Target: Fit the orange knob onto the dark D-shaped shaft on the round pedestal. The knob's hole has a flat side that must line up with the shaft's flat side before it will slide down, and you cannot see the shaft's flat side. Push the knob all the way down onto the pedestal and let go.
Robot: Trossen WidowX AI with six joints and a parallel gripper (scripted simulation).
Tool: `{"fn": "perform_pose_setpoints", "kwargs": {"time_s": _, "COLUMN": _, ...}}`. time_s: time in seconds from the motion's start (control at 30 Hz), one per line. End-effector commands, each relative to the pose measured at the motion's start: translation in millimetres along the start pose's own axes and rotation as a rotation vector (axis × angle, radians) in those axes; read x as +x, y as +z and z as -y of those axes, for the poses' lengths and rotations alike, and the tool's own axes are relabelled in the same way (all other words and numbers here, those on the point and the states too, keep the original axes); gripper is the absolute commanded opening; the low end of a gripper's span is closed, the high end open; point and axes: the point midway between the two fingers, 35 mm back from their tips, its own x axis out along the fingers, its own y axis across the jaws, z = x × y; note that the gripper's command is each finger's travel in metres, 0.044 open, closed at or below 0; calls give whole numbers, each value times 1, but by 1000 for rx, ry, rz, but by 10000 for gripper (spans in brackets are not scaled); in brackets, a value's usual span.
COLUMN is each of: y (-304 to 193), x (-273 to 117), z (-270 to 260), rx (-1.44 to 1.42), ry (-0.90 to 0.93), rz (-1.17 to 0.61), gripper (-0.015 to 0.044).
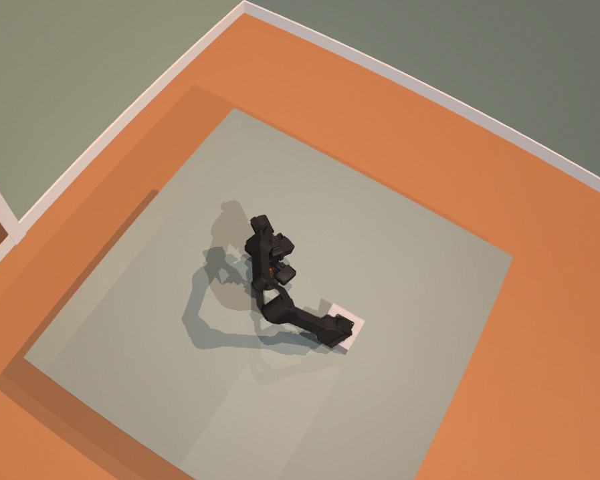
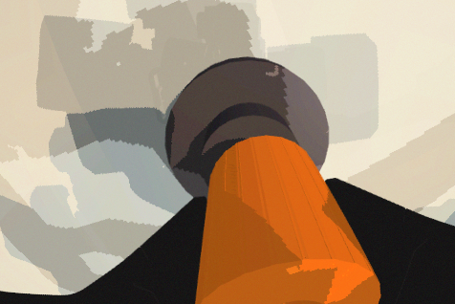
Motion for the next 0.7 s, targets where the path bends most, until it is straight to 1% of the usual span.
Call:
{"fn": "perform_pose_setpoints", "kwargs": {"time_s": 0.0, "y": 1, "x": -3, "z": -2, "rx": 21, "ry": 5, "rz": 2, "gripper": 0}}
{"fn": "perform_pose_setpoints", "kwargs": {"time_s": 0.2, "y": 2, "x": -2, "z": -5, "rx": 205, "ry": 6, "rz": 2, "gripper": 0}}
{"fn": "perform_pose_setpoints", "kwargs": {"time_s": 0.67, "y": 1, "x": 2, "z": -4, "rx": 205, "ry": 6, "rz": 1, "gripper": 0}}
